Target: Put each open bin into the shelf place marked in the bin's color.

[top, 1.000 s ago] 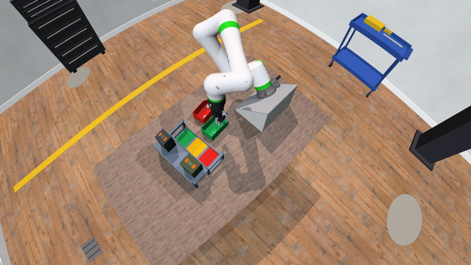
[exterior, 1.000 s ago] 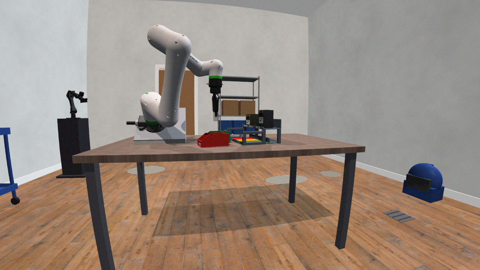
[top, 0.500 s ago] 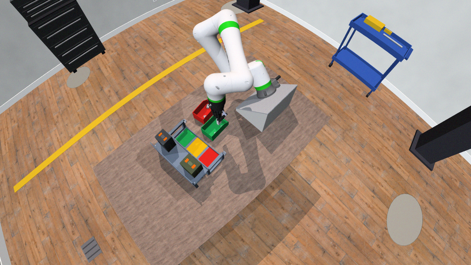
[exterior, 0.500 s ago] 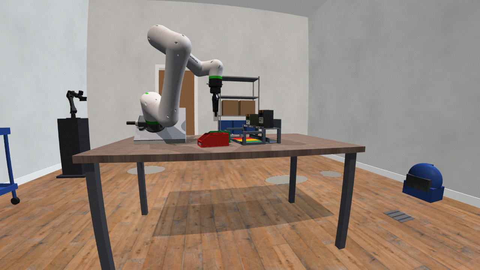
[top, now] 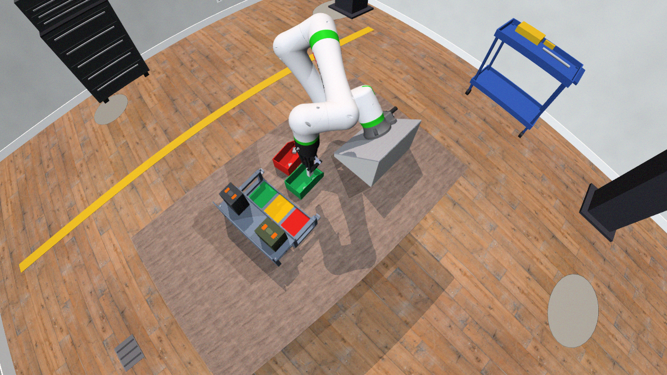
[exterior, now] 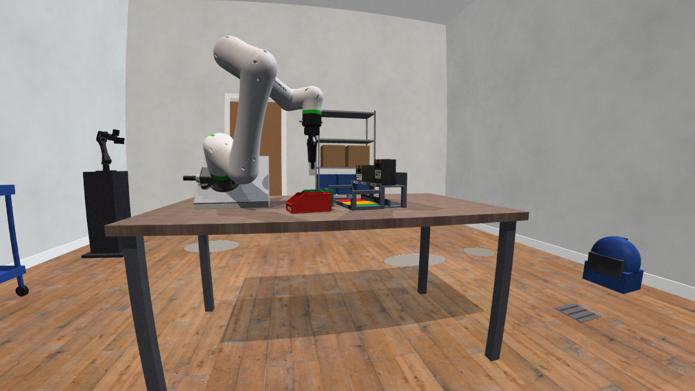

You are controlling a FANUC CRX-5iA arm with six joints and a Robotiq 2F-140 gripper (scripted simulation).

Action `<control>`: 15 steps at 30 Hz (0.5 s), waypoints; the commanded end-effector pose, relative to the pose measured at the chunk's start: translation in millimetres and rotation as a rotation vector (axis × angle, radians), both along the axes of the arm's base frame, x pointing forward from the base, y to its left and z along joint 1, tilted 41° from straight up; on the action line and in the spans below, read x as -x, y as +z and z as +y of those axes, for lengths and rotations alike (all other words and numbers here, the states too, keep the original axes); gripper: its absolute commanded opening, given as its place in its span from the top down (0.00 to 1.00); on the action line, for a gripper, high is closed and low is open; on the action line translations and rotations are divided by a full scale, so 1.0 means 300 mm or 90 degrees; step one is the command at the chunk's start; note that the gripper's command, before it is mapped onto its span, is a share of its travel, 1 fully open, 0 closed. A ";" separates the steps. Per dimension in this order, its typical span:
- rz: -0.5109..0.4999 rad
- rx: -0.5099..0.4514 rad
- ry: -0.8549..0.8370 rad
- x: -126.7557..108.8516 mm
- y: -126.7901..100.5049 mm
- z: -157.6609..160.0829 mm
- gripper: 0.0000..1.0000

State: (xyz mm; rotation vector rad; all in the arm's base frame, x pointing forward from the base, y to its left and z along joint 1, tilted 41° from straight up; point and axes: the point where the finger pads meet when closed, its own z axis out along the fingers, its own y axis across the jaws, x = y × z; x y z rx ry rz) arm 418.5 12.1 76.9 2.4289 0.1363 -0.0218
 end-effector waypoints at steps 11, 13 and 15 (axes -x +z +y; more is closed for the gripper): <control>0.015 -0.007 0.021 -0.022 0.203 -0.201 1.00; 0.017 -0.007 0.024 -0.020 0.243 -0.244 1.00; 0.020 -0.007 0.027 -0.015 0.283 -0.287 1.00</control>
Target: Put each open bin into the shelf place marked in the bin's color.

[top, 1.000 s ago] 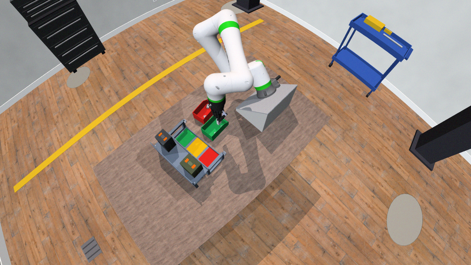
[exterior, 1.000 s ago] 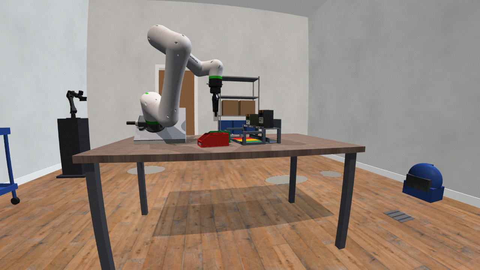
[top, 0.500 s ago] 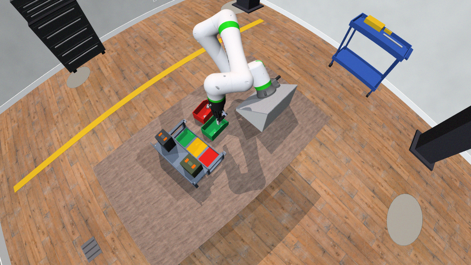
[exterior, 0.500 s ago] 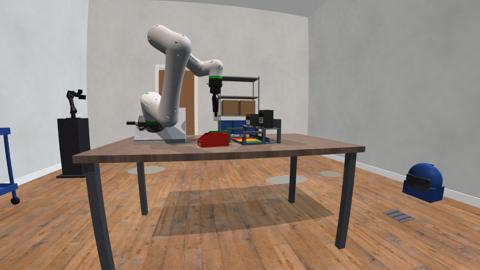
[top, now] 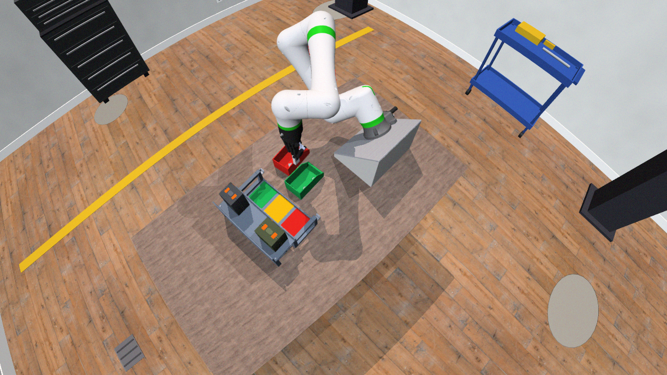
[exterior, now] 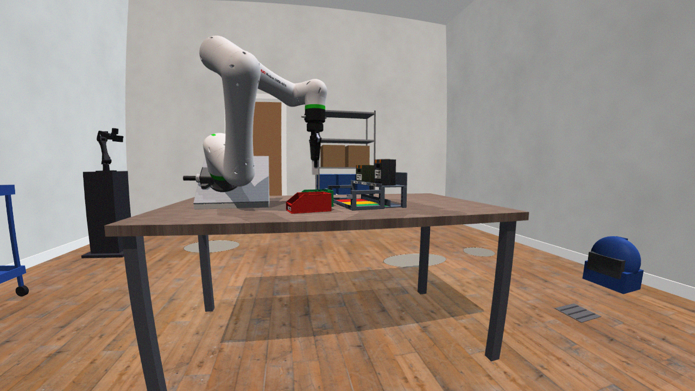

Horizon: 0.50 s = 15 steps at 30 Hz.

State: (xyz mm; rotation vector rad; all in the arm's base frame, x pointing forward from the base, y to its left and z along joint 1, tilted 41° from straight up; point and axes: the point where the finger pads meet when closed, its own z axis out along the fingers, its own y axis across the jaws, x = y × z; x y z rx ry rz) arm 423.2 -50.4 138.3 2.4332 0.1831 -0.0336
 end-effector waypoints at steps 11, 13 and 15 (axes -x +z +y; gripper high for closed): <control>0.018 0.002 0.021 0.064 0.279 -0.303 1.00; 0.021 0.004 0.022 0.083 0.316 -0.346 1.00; 0.022 0.005 0.023 0.096 0.338 -0.371 1.00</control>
